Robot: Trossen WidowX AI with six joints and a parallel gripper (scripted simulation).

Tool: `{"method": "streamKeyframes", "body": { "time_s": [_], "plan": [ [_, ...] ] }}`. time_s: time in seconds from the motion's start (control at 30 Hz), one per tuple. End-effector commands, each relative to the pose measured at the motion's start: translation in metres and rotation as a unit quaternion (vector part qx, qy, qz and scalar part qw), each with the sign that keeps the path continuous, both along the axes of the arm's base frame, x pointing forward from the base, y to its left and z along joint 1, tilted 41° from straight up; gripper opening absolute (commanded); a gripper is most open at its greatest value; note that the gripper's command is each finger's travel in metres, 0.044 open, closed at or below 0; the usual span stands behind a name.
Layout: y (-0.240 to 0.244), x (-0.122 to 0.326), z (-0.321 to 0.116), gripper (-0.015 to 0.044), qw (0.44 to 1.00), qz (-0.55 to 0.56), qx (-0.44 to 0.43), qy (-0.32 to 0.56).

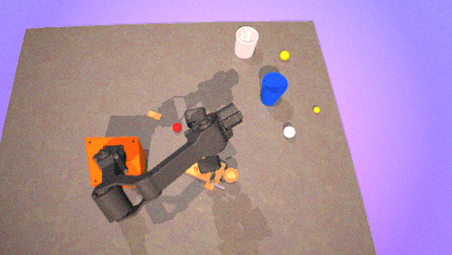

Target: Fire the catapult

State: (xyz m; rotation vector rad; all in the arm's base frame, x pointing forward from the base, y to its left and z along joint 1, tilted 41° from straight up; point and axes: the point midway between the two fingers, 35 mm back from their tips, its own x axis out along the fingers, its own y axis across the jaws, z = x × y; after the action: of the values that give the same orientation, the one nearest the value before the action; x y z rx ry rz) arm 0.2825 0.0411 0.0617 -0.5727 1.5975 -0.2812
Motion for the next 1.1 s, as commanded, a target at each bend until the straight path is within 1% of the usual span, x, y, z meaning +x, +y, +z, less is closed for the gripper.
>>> {"method": "streamKeyframes", "body": {
  "time_s": [0.0,0.27,0.53,0.8,0.93,1.07],
  "plan": [
    [-0.006,-0.006,-0.006,0.0440,0.997,-0.062,-0.024,-0.034],
    [-0.014,-0.013,-0.012,0.0440,0.978,-0.167,-0.055,-0.111],
    [-0.024,-0.021,-0.014,0.0440,0.943,-0.262,-0.083,-0.191],
    [-0.027,-0.021,-0.017,0.0440,0.939,-0.269,-0.085,-0.197],
    [-0.054,-0.020,-0.048,0.0440,0.939,-0.269,-0.086,-0.198],
    [-0.056,-0.021,-0.050,0.0440,0.939,-0.269,-0.086,-0.198]
  ]
}}
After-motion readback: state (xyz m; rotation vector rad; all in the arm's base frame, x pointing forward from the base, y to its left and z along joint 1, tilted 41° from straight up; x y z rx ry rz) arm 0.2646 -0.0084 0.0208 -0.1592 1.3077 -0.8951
